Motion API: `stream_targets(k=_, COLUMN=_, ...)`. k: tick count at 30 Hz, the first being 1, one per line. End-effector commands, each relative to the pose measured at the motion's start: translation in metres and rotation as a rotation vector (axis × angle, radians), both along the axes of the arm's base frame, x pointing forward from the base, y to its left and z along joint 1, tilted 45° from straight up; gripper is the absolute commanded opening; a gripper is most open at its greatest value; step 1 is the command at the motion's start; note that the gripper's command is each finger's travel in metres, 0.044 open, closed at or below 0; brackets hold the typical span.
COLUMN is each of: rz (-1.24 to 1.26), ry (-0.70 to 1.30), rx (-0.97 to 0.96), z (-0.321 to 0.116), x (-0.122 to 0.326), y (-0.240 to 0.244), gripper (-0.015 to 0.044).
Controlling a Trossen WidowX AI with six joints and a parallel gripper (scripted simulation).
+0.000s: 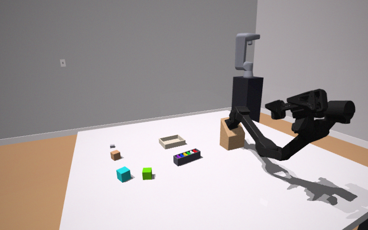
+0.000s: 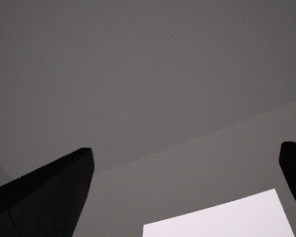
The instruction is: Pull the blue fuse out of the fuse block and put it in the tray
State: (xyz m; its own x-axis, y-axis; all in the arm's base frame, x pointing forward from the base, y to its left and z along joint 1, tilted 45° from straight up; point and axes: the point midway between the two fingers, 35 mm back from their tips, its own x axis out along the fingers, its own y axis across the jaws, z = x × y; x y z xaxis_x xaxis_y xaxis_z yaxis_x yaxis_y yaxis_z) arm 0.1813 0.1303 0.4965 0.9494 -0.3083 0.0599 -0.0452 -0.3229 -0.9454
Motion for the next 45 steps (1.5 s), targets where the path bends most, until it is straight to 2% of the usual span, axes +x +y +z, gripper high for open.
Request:
stream_targets(k=1, rz=-0.003, ry=-0.003, rx=0.001, z=0.001, x=-0.001, y=-0.002, gripper=0.0374)
stream_targets(k=4, rz=-0.024, ry=-0.044, rx=0.034, z=0.011, x=-0.013, y=-0.029, gripper=0.0295)
stream_targets(k=12, rz=0.095, ry=-0.069, rx=0.274, z=0.023, x=-0.037, y=-0.128, gripper=0.0085)
stream_targets(k=13, rz=0.109, ry=-0.067, rx=0.305, z=0.022, x=-0.037, y=-0.141, gripper=0.0074)
stream_targets(k=22, rz=0.224, ry=0.037, rx=0.556, z=-0.022, x=0.006, y=-0.240, gripper=0.0074)
stream_targets(k=30, rz=0.307, ry=0.199, rx=0.700, z=-0.086, x=0.064, y=-0.280, gripper=0.0074)
stream_targets(k=33, rz=0.273, ry=0.217, rx=0.756, z=-0.095, x=0.071, y=-0.282, gripper=0.0074)
stream_targets(k=40, rz=0.367, ry=0.450, rx=0.895, z=-0.182, x=0.128, y=-0.277, gripper=0.0074)
stream_targets(k=45, rz=0.465, ry=0.633, rx=0.952, z=-0.243, x=0.159, y=-0.246, gripper=0.0074)
